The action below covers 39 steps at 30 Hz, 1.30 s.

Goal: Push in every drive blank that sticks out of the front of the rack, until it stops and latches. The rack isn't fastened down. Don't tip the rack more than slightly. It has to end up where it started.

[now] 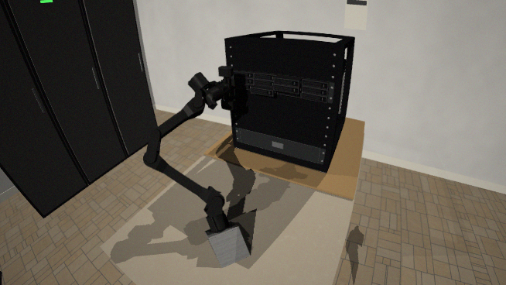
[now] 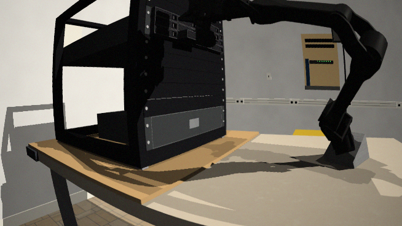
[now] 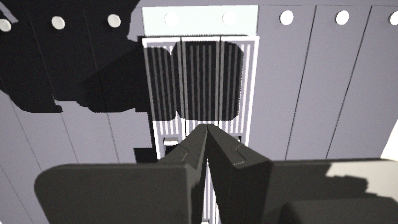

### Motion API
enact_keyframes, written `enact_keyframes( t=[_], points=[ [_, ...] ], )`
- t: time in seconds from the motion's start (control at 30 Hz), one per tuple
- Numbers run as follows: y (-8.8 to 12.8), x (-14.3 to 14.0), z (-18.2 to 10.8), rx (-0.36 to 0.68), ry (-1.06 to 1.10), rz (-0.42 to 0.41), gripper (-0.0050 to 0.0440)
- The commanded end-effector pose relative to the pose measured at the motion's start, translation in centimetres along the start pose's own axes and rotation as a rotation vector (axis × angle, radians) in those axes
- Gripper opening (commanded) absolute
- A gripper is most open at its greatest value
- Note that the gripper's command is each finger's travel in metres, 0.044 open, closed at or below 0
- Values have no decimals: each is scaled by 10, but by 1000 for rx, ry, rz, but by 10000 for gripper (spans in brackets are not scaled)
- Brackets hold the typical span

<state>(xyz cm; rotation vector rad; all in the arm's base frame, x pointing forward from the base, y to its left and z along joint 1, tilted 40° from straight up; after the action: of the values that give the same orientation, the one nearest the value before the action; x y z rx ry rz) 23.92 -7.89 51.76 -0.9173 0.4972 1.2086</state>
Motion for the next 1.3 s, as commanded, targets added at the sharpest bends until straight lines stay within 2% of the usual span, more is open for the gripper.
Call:
enact_keyframes(
  t=[0.0,0.77,0.97,1.27],
  points=[
    [0,-5,5,-8,11,-12,-50],
    [-10,-4,4,-8,11,-12,-50],
    [-19,-6,6,-8,11,-12,-50],
    [-20,-6,6,-8,11,-12,-50]
  ],
)
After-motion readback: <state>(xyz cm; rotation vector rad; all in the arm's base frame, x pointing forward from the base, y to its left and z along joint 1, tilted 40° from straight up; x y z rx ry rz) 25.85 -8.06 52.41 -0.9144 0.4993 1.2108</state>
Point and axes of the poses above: the point midway between the two fingers, 35 mm back from their tips, its own y axis back along the fingers, its own x axis across the jaws, z = x × y, the point moved 1 cm from there along y, back along the fingers, and after that the axes turned 1 degree about -y, right-handed, at the moved point
